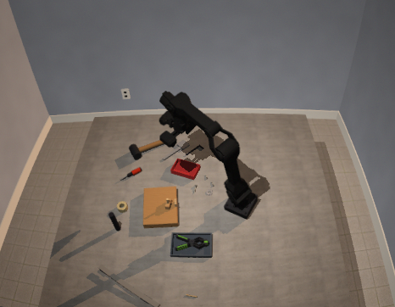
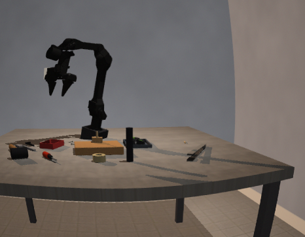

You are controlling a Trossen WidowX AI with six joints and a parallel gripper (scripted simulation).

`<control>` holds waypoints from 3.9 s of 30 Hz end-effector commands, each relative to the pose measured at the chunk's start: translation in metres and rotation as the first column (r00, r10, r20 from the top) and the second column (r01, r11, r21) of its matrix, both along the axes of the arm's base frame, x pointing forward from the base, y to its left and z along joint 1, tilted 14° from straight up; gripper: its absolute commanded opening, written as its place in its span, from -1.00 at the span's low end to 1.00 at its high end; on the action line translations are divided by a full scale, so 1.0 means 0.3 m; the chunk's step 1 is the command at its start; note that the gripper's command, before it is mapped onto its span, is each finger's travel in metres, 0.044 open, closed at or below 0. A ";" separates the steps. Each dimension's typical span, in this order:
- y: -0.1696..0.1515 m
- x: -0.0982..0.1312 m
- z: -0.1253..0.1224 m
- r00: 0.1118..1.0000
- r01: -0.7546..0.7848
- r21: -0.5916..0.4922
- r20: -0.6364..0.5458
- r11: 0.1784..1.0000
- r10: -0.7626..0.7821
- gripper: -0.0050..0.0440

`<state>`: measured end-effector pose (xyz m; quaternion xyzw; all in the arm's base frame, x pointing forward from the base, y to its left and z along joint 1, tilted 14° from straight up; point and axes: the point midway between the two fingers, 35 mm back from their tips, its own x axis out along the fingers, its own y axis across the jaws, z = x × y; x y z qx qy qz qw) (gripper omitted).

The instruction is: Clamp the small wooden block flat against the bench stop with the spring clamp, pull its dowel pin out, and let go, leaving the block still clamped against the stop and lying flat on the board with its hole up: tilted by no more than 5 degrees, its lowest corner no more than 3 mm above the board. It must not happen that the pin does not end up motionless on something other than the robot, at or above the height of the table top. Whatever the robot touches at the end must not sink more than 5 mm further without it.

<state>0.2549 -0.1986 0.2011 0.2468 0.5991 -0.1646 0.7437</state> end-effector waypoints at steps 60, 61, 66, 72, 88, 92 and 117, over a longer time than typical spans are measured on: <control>0.412 0.179 -0.100 0.881 -0.472 0.022 -0.004 0.881 0.472 1.00; 0.419 0.181 -0.102 0.877 -0.480 0.022 -0.004 0.877 0.480 1.00; 0.443 0.185 -0.107 0.865 -0.502 0.023 -0.004 0.864 0.502 1.00; 0.490 0.191 -0.117 0.837 -0.546 0.025 -0.004 0.837 0.547 1.00; 0.601 0.198 -0.141 0.765 -0.643 0.030 -0.005 0.765 0.644 1.00; 0.632 0.198 -0.148 0.743 -0.669 0.032 -0.005 0.742 0.670 1.00; 0.701 0.195 -0.165 0.716 -0.698 0.043 -0.008 0.715 0.698 0.84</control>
